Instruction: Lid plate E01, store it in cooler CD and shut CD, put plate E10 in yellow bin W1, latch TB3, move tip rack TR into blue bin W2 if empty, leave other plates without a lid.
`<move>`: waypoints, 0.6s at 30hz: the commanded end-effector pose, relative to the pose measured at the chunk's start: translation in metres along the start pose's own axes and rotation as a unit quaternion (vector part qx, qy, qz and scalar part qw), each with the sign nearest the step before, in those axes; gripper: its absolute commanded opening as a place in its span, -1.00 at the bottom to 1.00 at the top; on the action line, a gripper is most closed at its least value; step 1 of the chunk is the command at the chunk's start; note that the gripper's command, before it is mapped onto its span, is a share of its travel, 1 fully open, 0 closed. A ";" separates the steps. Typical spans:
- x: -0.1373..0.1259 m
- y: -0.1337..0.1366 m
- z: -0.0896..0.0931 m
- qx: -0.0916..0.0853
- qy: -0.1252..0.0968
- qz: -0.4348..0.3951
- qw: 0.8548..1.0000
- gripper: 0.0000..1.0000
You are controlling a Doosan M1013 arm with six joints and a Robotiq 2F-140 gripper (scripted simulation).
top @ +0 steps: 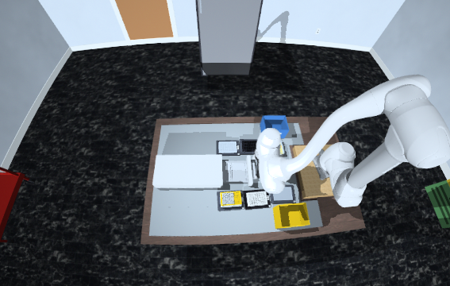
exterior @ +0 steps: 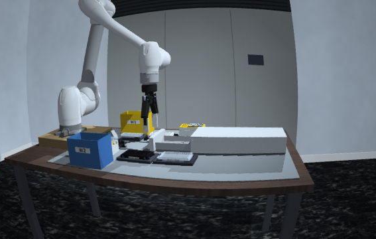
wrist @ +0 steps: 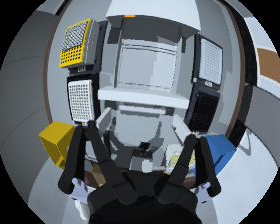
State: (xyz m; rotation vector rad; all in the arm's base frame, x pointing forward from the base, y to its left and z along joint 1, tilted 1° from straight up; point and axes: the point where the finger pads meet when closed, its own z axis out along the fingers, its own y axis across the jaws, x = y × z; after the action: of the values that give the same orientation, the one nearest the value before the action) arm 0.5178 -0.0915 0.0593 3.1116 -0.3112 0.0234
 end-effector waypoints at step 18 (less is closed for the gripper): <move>0.000 0.000 -0.024 0.000 0.000 0.000 1.000 0.73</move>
State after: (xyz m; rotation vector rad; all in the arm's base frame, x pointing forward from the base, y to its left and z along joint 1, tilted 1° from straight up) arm 0.5175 -0.0912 0.0807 3.1116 -0.3112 0.0234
